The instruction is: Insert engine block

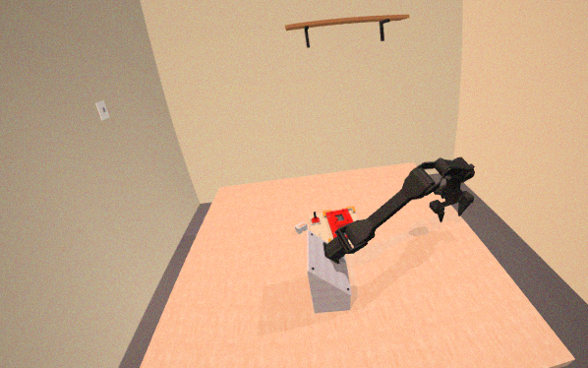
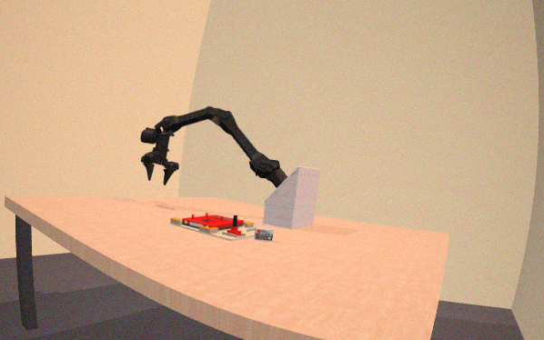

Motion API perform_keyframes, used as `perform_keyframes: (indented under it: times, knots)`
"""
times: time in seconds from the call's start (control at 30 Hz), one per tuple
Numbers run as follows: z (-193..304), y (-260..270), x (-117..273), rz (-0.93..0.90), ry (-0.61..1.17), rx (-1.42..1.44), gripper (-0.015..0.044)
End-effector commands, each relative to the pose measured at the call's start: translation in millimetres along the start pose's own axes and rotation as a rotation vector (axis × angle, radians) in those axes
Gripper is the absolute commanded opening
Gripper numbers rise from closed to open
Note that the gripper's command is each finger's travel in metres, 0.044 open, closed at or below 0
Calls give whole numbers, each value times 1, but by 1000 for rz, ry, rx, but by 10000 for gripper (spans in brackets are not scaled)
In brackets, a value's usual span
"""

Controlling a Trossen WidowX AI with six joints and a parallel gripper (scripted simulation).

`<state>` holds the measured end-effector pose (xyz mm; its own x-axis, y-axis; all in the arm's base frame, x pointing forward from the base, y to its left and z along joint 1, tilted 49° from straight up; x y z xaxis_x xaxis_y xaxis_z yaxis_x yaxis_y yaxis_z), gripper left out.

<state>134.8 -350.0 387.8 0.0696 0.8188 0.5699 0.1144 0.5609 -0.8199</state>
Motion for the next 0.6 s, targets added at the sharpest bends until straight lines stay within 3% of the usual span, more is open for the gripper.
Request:
perform_keyframes:
  times: [0.0, 0.37, 0.57]
  knots:
    - [1, 0, 4, -22, -12, 144, 440]
    - [4, 1, 12, -72, -43, 511, 440]
    - [5, 2, 13, -75, -46, 533, 440]
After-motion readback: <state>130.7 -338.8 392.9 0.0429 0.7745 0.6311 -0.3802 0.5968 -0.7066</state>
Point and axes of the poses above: the point midway between the two fingers, 35 mm back from their tips, its own x axis back along the fingers, its own y axis across the jaws, z = x × y, the point moved 1 cm from there along x, back along the fingers, and after that the axes turned 11 degrees about -x, right-handed, at the moved point
